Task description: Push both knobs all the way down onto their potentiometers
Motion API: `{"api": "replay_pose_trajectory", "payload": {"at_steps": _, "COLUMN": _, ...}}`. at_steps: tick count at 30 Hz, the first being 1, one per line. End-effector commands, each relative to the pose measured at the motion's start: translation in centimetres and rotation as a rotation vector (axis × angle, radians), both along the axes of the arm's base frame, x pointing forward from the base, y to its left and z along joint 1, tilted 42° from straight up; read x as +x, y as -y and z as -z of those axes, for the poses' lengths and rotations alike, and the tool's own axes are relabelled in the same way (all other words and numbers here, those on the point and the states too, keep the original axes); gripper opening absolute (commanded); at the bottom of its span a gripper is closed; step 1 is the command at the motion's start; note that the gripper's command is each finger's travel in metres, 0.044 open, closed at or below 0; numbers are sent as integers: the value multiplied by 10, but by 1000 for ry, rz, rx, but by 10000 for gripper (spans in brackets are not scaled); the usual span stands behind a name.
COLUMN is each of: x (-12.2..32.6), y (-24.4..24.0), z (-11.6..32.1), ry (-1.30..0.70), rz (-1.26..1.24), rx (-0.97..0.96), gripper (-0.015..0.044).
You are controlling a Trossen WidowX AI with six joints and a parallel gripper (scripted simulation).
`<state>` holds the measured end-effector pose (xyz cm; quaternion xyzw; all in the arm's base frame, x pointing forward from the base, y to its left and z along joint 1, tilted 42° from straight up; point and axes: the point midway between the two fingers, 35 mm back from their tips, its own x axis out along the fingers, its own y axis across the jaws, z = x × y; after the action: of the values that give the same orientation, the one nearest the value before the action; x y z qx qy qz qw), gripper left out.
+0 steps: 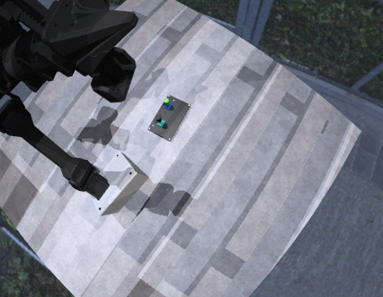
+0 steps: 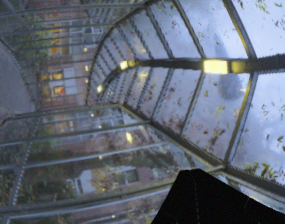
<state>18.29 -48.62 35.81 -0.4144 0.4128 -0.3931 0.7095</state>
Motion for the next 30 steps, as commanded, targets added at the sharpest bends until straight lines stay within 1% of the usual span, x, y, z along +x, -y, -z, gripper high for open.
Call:
{"api": "replay_pose_trajectory", "payload": {"at_steps": 1, "x": 29, "y": -14, "z": 37, "ry": 0, "rz": -81, "rx": 127, "gripper": 0}}
{"api": "replay_pose_trajectory", "payload": {"at_steps": 8, "x": 72, "y": -46, "z": 91, "ry": -12, "rz": -207, "rx": 328, "gripper": 0}}
{"api": "replay_pose_trajectory", "payload": {"at_steps": 16, "x": 111, "y": -96, "z": 146, "ry": -37, "rz": -334, "rx": 565, "gripper": 0}}
{"api": "replay_pose_trajectory", "payload": {"at_steps": 24, "x": 137, "y": -156, "z": 195, "ry": -77, "rz": -436, "rx": 814, "gripper": 0}}
{"api": "replay_pose_trajectory", "payload": {"at_steps": 30, "x": 148, "y": -201, "z": 224, "ry": -106, "rz": -480, "rx": 997, "gripper": 0}}
